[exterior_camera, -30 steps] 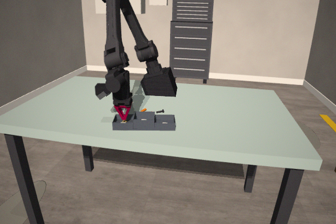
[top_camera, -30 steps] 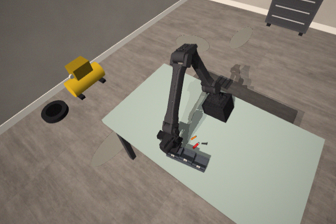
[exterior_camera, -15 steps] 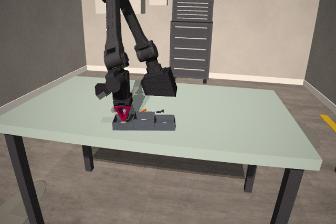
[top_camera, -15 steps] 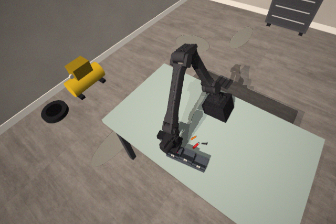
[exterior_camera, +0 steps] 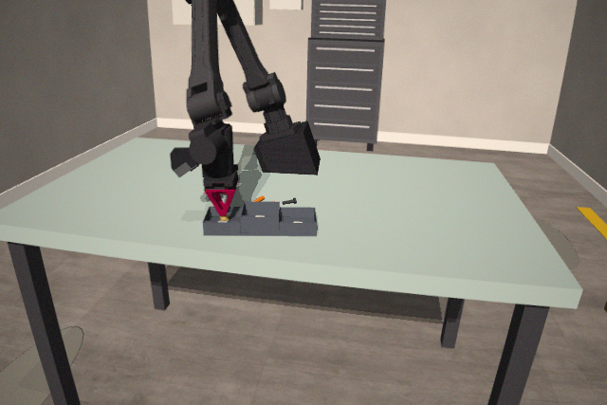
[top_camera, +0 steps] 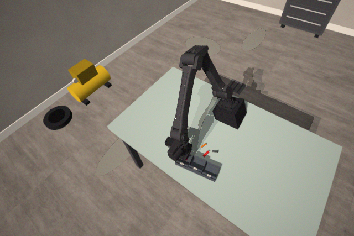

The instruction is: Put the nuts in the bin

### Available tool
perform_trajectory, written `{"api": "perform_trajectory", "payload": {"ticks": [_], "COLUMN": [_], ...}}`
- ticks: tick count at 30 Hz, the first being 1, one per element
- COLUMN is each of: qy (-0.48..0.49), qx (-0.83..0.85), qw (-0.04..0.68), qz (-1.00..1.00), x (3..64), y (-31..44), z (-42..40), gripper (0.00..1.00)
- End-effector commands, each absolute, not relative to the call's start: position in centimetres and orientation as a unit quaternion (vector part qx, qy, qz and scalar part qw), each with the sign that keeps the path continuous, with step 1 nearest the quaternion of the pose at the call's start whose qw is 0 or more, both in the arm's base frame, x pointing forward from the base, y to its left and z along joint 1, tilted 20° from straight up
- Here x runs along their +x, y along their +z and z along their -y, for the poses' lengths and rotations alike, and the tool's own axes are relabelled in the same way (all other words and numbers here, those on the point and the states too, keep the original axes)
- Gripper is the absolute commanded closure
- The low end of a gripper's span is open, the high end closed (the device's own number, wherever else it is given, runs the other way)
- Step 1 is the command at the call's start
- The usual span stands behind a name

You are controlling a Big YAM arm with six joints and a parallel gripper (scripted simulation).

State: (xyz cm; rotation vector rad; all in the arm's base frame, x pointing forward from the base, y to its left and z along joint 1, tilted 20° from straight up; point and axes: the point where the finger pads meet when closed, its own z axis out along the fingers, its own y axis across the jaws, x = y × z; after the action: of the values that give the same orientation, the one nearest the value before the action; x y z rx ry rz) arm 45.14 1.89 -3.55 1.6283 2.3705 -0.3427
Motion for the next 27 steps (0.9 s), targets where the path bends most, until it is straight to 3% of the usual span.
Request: {"api": "perform_trajectory", "payload": {"ticks": [1,27], "qy": [-0.090,-0.093], "qx": [0.558,0.557], "qw": [0.152,0.149], "qz": [-0.811,-0.812], "x": [47.7,46.8], "y": [-0.1,2.5], "z": [-3.7,-4.7], "gripper": [0.70,0.70]}}
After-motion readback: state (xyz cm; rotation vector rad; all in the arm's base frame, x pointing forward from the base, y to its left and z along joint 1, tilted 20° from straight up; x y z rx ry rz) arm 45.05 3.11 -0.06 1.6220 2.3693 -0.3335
